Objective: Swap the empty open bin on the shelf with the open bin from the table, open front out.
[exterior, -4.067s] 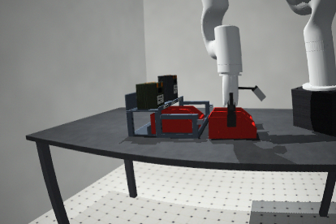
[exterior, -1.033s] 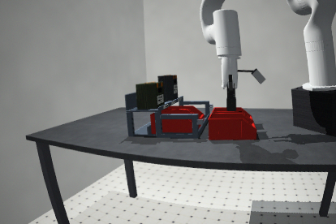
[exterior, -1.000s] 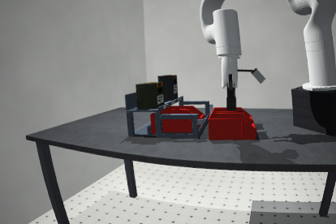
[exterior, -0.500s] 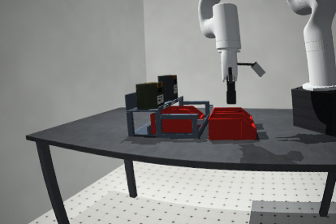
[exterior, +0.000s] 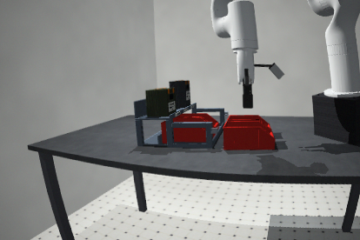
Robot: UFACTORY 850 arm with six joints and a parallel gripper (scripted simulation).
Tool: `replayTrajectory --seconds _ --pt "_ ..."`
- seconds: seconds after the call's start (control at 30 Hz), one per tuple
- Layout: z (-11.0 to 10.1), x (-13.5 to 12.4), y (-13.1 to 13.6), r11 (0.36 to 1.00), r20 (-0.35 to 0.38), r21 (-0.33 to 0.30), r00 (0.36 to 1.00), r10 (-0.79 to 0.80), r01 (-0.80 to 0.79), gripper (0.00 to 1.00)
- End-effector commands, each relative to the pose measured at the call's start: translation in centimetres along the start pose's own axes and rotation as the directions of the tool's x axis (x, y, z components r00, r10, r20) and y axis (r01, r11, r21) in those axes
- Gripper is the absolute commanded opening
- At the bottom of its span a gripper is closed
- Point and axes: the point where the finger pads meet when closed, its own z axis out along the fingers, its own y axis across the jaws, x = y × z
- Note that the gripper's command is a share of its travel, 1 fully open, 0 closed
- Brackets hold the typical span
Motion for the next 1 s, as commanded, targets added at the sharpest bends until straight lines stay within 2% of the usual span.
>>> replayTrajectory --seconds 0.0,0.97 --pt "-0.28 -0.08 0.02 1.0 -0.007 -0.006 1.0 0.0 0.0 0.26" --pt "-0.8 -0.09 0.02 1.0 -0.007 -0.006 1.0 0.0 0.0 0.26"
